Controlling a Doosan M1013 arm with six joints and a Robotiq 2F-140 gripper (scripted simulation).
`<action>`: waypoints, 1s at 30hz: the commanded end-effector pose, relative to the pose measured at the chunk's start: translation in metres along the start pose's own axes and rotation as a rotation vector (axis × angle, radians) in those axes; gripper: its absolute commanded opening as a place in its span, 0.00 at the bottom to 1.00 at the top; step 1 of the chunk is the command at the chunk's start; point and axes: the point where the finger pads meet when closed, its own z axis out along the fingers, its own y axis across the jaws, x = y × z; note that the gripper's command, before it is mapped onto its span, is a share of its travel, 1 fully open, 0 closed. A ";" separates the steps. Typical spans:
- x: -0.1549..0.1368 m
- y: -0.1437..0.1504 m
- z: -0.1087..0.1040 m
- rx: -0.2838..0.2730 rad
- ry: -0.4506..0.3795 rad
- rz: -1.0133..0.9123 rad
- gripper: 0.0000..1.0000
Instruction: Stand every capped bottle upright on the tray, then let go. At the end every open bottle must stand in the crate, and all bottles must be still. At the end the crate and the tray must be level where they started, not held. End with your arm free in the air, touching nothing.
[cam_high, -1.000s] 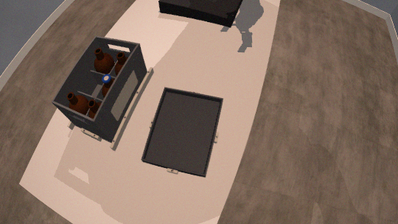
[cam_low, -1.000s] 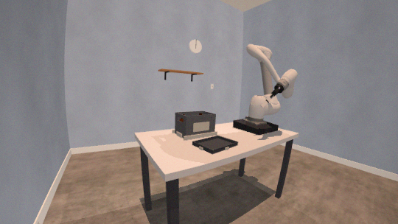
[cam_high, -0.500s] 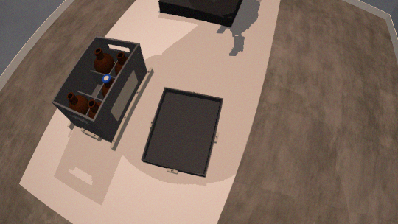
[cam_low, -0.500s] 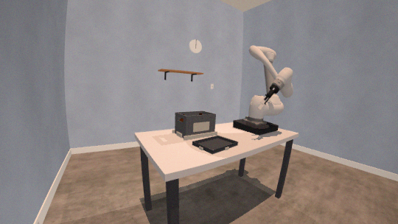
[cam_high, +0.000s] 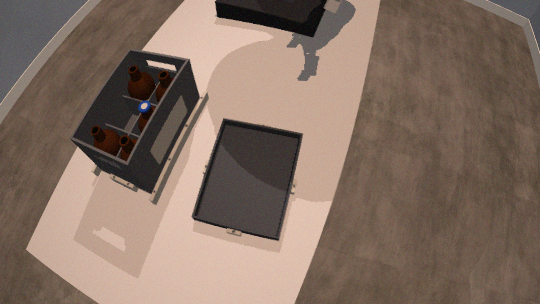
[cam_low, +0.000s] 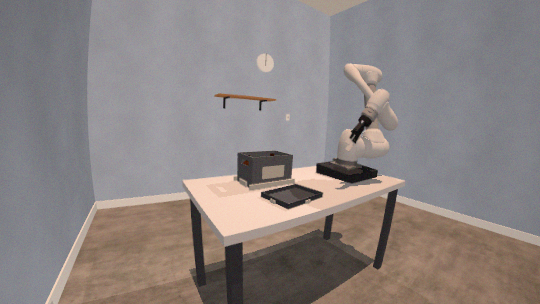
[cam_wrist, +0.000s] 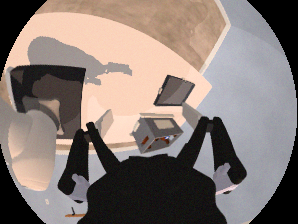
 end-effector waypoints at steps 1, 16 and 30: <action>-0.003 0.000 0.003 0.011 0.008 0.010 1.00; -0.033 0.004 0.034 0.117 0.089 0.109 1.00; -0.063 0.010 0.057 0.205 0.154 0.200 1.00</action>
